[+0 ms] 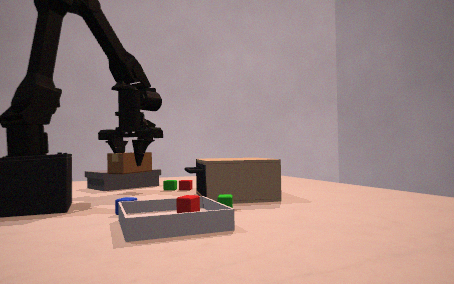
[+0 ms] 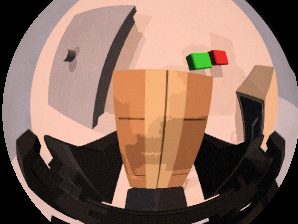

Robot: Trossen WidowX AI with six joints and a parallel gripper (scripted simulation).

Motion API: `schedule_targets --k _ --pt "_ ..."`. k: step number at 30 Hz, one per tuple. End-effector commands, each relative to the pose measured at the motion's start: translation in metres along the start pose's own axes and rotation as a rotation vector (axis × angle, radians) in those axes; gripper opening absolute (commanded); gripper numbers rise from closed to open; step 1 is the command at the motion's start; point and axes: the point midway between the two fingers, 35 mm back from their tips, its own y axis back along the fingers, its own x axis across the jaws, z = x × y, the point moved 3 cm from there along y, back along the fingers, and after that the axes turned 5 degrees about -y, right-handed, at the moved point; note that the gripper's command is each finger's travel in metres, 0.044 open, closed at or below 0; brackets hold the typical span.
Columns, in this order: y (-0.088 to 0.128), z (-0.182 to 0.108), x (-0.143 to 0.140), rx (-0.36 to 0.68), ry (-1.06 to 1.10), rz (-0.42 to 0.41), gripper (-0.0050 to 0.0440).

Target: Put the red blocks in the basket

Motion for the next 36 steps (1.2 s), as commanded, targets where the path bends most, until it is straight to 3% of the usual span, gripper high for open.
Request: schedule_targets --k 1,11,21,36 --pt "-0.014 -0.003 0.0 0.011 0.0 0.002 0.0" --pt "-0.014 -0.003 0.0 0.011 0.0 0.002 0.0" --pt "-0.039 -0.003 0.0 0.011 0.0 0.002 0.0" --pt "-0.043 -0.004 0.0 0.011 0.0 0.002 0.0"
